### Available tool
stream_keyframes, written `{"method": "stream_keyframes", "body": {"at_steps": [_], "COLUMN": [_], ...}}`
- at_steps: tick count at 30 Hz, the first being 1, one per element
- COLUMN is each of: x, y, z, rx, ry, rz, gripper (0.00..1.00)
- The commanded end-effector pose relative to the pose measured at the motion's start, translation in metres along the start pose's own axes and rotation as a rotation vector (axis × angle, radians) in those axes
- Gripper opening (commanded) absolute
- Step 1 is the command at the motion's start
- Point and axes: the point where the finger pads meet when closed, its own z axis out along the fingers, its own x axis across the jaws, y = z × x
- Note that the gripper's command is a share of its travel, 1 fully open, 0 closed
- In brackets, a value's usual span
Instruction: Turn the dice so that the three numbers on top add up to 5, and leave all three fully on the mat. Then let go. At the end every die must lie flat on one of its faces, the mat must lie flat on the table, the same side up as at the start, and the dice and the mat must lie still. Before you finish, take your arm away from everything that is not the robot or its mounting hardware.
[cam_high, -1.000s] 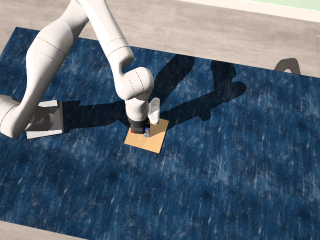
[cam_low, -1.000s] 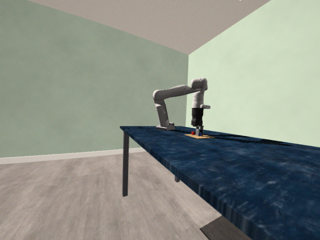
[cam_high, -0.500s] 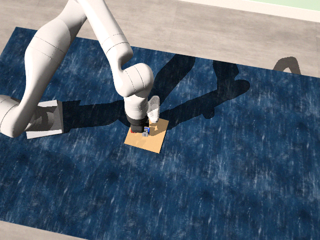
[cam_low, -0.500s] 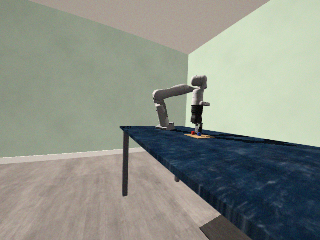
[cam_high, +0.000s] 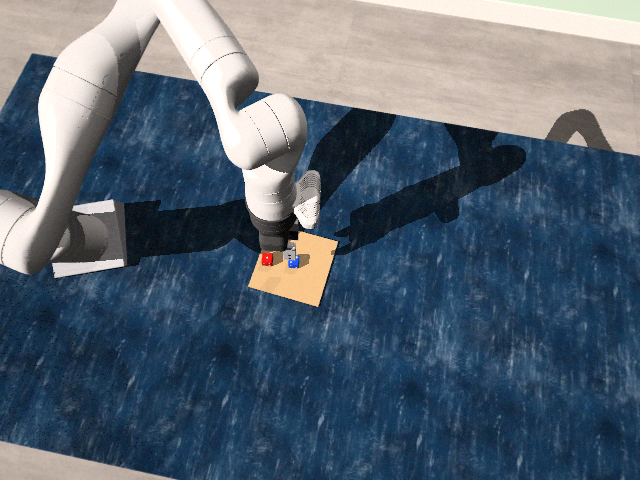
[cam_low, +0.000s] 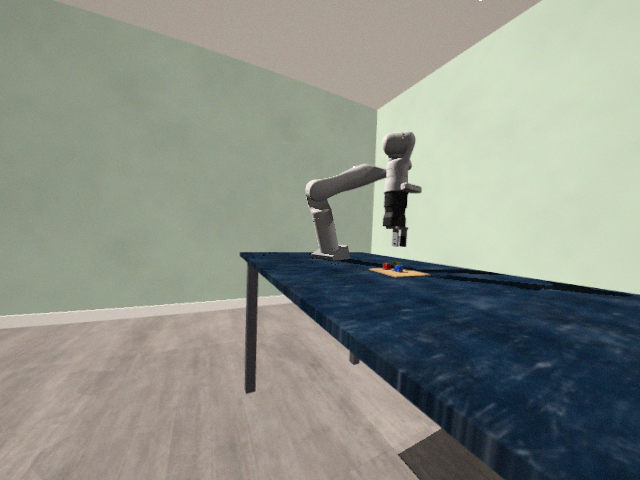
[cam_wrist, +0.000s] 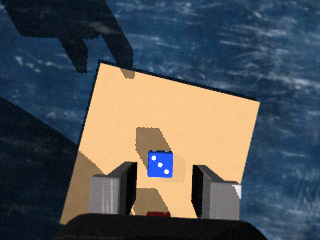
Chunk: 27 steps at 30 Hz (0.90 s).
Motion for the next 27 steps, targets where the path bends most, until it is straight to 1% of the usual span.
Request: {"method": "stream_keyframes", "body": {"at_steps": [1, 5, 6, 27], "x": [-0.0027, -0.0027, -0.0027, -0.0027], "y": [-0.0022, -0.0022, -0.0022, -0.0022], "z": [-0.0078, -0.0096, -0.0096, -0.0096], "rx": [0.008, 0.008, 0.008, 0.008], "ry": [-0.007, -0.007, -0.007, -0.007], "rz": [-0.005, -0.005, -0.005, -0.005], "gripper": [0.70, 0.70, 1.00, 1.00]}}
